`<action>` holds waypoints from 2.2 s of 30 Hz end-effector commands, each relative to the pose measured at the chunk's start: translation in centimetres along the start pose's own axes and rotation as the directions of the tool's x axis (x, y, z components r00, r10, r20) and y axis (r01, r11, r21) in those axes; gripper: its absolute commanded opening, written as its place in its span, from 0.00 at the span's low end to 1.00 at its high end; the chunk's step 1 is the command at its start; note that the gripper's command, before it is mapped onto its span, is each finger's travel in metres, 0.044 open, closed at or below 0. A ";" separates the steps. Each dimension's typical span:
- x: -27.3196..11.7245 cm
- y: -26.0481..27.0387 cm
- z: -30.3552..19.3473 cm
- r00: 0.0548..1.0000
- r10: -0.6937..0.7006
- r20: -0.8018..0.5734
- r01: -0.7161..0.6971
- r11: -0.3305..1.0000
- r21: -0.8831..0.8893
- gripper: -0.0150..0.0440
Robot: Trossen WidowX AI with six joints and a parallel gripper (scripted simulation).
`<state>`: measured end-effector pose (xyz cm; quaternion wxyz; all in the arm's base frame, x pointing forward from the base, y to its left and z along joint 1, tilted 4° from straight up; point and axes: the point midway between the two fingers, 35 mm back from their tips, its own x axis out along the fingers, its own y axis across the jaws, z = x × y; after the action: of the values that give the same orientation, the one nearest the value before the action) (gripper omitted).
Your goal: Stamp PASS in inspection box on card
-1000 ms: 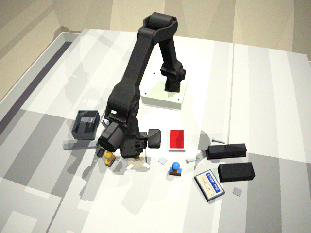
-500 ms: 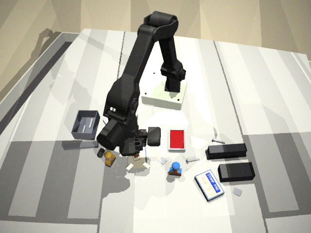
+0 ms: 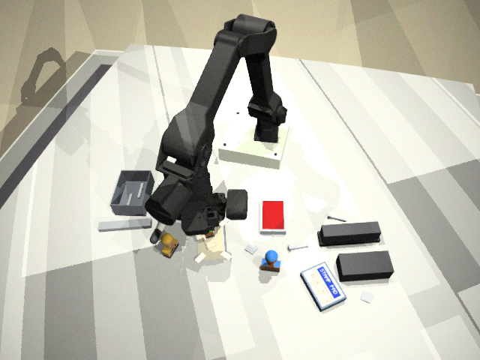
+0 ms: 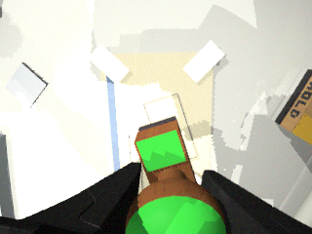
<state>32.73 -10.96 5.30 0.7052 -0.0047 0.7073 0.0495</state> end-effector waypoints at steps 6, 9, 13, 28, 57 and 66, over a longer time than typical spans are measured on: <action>-1.6 -0.1 0.1 1.000 -0.008 0.006 0.008 1.000 -0.003 0.25; -2.1 -0.1 0.1 1.000 -0.008 0.006 0.008 1.000 -0.003 0.25; -2.7 0.0 0.0 1.000 -0.008 0.006 0.008 1.000 -0.003 0.25; -3.0 7.2 -0.1 1.000 -0.005 0.007 0.005 1.000 -0.003 0.25; -2.6 21.9 -6.7 1.000 0.014 0.001 -0.014 1.000 -0.003 0.25; -2.1 22.9 -7.5 1.000 0.016 -0.001 -0.016 1.000 -0.004 0.25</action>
<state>23.70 10.98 9.19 0.7064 -0.0025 0.7055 0.0568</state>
